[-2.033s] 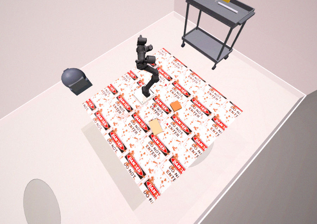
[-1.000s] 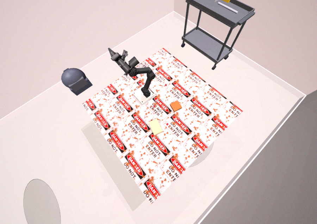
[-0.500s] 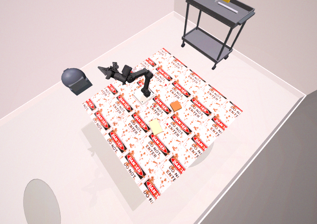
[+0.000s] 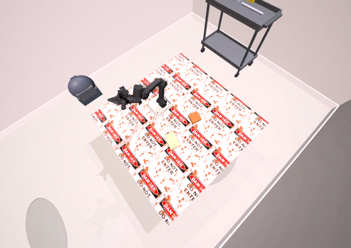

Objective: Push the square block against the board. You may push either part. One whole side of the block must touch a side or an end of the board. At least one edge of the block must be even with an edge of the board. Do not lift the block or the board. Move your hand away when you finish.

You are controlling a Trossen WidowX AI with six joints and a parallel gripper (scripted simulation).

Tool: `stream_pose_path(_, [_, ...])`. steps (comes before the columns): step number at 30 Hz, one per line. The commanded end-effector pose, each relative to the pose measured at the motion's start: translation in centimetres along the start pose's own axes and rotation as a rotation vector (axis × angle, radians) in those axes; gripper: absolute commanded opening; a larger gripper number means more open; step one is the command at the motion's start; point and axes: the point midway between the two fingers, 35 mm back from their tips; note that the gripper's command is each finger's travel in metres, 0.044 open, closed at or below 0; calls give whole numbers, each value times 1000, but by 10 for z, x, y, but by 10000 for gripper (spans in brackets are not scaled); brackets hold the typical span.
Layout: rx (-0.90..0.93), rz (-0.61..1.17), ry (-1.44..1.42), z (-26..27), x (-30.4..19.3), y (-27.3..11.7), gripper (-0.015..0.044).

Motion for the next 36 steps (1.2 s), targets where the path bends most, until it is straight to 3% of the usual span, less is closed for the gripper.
stream_pose_path(1, [76,74,-15,26,-27,-5,0])
stream_pose_path(18, [401,373,-153,121,-124,-72,0])
stream_pose_path(36, [745,724,-228,196,-220,-195,0])
Point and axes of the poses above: the point midway between the two fingers, 35 mm back from their tips, its own y axis out along the fingers, its own z axis across the jaws, x = y × z, and after that the axes turned 15 degrees about -y, right-handed
